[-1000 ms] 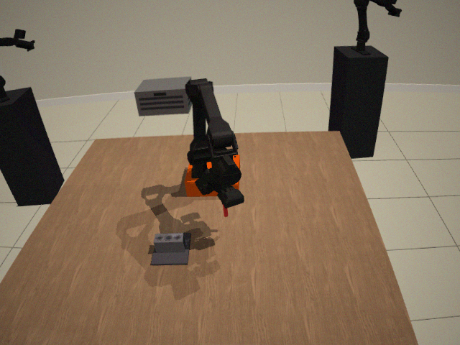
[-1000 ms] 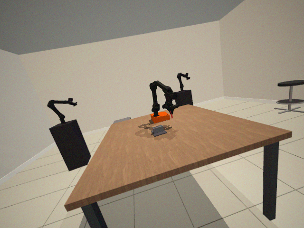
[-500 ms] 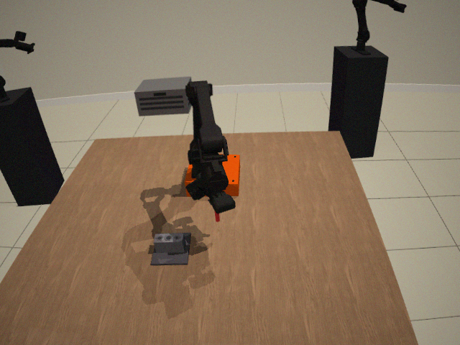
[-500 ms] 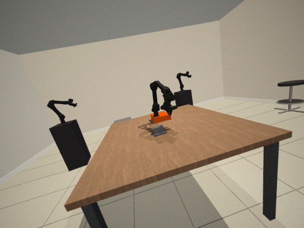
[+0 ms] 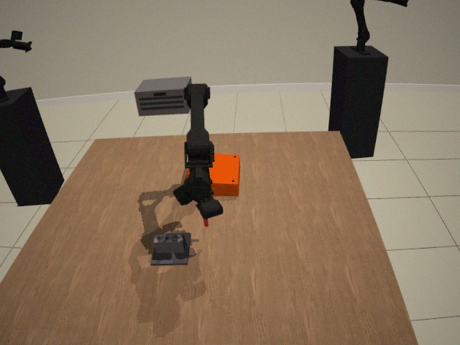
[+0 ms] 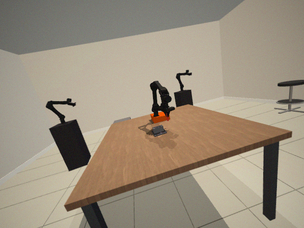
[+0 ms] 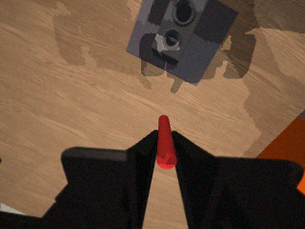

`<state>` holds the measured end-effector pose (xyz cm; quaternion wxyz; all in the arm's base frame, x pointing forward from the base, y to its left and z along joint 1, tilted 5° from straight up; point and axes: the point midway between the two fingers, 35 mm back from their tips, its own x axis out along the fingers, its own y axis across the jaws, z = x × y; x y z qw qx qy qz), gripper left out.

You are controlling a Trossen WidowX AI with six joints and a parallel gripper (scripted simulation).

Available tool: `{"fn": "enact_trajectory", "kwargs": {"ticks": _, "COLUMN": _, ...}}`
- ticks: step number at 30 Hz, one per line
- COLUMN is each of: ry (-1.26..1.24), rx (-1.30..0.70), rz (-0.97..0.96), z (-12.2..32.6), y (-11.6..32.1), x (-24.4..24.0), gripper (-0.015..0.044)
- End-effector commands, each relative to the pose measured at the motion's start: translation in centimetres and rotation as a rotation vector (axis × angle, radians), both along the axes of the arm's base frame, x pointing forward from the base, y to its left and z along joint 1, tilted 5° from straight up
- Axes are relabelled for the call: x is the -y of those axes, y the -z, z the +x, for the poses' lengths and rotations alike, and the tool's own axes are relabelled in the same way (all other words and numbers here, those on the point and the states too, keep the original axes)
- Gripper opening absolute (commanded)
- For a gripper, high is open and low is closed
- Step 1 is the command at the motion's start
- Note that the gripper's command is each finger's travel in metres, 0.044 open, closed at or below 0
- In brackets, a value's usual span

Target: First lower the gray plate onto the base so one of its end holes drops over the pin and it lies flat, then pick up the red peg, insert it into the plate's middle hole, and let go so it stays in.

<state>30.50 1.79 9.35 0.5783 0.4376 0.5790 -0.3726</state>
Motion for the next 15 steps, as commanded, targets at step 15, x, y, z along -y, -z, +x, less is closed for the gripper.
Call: {"fn": "enact_trajectory", "kwargs": {"ticks": 15, "ry": -0.004, "rx": 0.0, "rz": -0.006, "z": 1.9, "y": 0.3, "x": 5.3, "gripper": 0.0}}
